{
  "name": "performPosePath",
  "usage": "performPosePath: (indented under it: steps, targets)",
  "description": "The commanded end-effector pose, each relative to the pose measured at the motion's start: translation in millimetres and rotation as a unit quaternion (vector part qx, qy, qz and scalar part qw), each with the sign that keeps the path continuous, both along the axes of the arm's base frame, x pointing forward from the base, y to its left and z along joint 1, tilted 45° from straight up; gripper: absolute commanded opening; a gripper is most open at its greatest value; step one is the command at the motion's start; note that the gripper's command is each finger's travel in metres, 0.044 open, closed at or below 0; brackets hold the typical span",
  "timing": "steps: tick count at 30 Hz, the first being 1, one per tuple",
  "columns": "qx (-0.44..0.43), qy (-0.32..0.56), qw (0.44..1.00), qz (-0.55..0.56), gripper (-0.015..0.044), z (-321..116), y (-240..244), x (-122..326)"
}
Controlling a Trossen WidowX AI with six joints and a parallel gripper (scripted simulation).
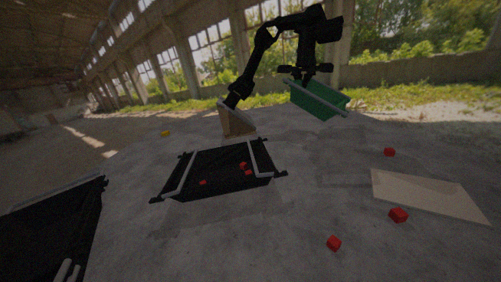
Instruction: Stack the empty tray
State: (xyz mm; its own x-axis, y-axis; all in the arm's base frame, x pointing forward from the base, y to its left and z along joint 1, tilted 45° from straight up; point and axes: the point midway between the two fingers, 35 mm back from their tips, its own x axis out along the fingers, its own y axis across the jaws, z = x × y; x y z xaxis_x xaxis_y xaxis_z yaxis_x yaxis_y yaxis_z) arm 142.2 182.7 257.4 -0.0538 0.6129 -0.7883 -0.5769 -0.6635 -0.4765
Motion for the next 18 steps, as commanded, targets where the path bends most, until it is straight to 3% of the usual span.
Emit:
performPosePath:
  steps: [1,18]
  targets:
    - [0.000,0.001,1.000,-0.016,0.0000,-0.8,-2.1,16.6]
    - [-0.024,0.055,0.995,-0.079,0.0000,-32.9,-23.4,78.5]
